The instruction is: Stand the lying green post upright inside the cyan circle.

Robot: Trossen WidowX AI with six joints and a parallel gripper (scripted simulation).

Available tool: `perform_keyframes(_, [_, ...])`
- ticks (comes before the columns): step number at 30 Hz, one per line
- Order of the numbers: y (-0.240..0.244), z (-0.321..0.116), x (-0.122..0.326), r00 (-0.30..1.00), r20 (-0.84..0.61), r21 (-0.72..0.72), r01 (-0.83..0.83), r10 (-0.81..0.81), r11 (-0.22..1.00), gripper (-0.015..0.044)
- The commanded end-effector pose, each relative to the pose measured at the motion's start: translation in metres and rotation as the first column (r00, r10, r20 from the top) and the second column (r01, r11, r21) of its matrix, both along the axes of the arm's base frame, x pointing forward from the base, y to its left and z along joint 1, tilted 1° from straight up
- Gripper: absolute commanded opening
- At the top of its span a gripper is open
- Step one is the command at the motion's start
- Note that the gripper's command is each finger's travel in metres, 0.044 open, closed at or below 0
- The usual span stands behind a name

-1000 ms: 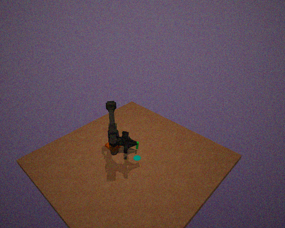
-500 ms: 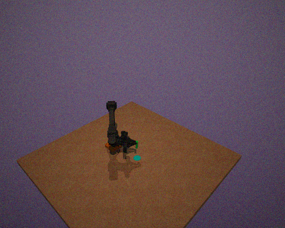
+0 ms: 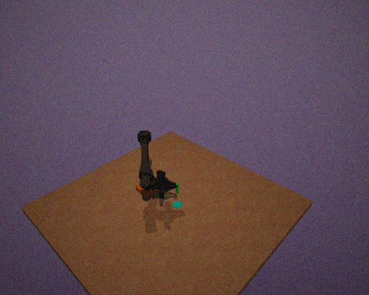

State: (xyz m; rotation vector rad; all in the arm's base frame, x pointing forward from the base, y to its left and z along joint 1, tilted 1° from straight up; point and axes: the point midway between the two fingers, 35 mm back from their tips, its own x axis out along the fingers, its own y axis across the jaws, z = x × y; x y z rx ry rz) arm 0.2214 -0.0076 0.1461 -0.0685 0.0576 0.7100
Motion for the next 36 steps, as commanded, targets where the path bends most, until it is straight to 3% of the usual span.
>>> perform_keyframes(1, [-0.001,-0.008,0.002,1.0,-0.002,0.006,-0.004,0.004,1.0,0.0023])
perform_keyframes(36, [-0.002,-0.073,0.004,1.0,-0.003,0.008,-0.004,0.004,1.0,0.0023])
